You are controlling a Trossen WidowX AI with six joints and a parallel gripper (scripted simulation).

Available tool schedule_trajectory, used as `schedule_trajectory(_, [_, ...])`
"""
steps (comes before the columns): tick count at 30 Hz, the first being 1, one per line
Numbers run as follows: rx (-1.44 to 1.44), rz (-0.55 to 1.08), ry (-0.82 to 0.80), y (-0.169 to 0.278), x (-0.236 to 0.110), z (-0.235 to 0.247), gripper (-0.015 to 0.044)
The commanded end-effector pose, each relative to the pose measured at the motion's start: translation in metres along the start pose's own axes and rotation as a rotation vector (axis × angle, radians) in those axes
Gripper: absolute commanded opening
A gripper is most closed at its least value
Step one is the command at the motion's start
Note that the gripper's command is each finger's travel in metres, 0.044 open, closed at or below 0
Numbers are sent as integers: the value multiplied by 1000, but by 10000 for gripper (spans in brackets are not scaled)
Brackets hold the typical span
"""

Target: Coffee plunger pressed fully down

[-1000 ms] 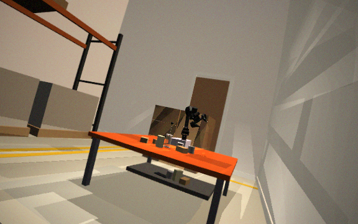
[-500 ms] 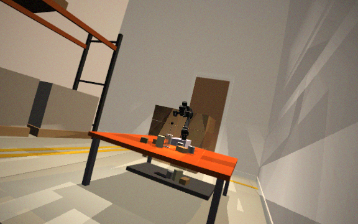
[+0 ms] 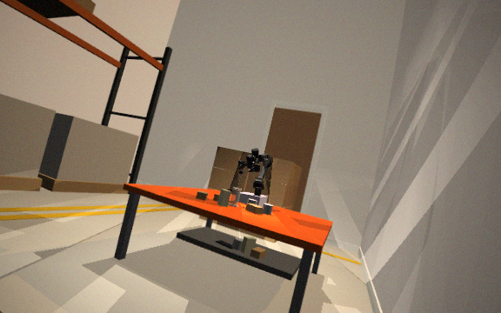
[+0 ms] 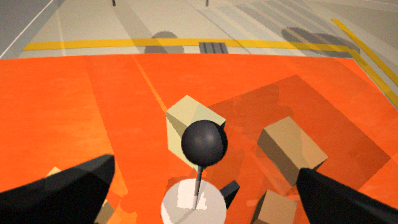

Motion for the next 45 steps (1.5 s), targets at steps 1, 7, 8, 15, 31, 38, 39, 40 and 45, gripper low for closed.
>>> schedule_trajectory(1, [-5,-20,-2,1,1,0,440])
schedule_trajectory(7, [-5,-20,-3,0,9,0,440])
schedule_trajectory(8, [-5,-21,-3,0,10,0,440])
schedule_trajectory(15, [-5,-21,-3,0,22,1,440])
schedule_trajectory(31, [-6,-23,-3,0,40,1,361])
schedule_trajectory(38, [-6,-23,-3,0,40,1,177])
schedule_trajectory(39, [-6,-23,-3,0,40,1,151])
schedule_trajectory(40, [-6,-23,-3,0,40,1,125])
schedule_trajectory(45, [-6,-23,-3,0,40,1,116])
Point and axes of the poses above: the point midway between the two fingers, 35 mm back from their tips, its own x axis out along the fingers, its own z axis across the jaws, y = z × x, the point moved 4 cm from there along -x, back along the fingers, and after that the axes turned 3 degrees about -x, right-handed, at the moved point
